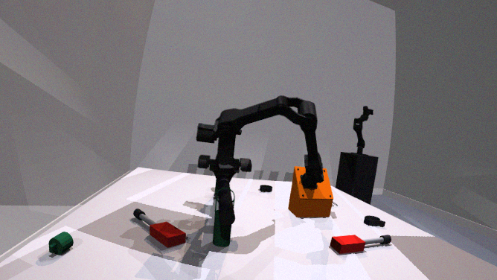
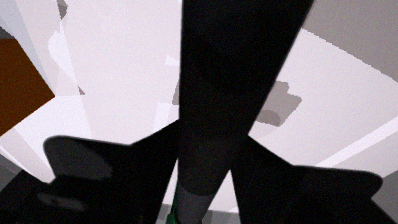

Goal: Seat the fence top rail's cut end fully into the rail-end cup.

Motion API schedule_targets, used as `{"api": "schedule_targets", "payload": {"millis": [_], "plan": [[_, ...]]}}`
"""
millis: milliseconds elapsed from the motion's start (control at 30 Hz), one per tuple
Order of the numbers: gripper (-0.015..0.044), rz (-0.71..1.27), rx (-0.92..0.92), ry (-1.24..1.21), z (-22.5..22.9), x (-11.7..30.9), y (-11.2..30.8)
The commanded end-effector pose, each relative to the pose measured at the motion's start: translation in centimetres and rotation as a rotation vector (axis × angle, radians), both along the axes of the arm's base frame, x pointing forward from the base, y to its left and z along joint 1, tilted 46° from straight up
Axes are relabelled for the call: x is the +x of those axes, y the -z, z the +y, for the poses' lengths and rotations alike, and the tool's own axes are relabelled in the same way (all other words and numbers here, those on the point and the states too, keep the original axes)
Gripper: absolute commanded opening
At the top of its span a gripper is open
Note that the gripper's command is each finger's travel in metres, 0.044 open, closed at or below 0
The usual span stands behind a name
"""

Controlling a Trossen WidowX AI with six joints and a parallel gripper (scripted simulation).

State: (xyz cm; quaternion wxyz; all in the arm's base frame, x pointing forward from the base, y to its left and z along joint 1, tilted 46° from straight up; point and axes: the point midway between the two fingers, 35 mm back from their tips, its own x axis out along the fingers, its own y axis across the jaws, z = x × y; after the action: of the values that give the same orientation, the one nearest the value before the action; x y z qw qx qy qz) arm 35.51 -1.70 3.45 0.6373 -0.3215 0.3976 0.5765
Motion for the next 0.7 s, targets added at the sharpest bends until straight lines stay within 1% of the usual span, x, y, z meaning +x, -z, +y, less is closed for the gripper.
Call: {"api": "schedule_targets", "payload": {"millis": [0,667], "plan": [[0.0000,0.003,-0.009,0.014,-0.3,-0.4,0.2],[0.0000,0.005,0.002,0.006,-1.3,-0.6,1.7]]}}
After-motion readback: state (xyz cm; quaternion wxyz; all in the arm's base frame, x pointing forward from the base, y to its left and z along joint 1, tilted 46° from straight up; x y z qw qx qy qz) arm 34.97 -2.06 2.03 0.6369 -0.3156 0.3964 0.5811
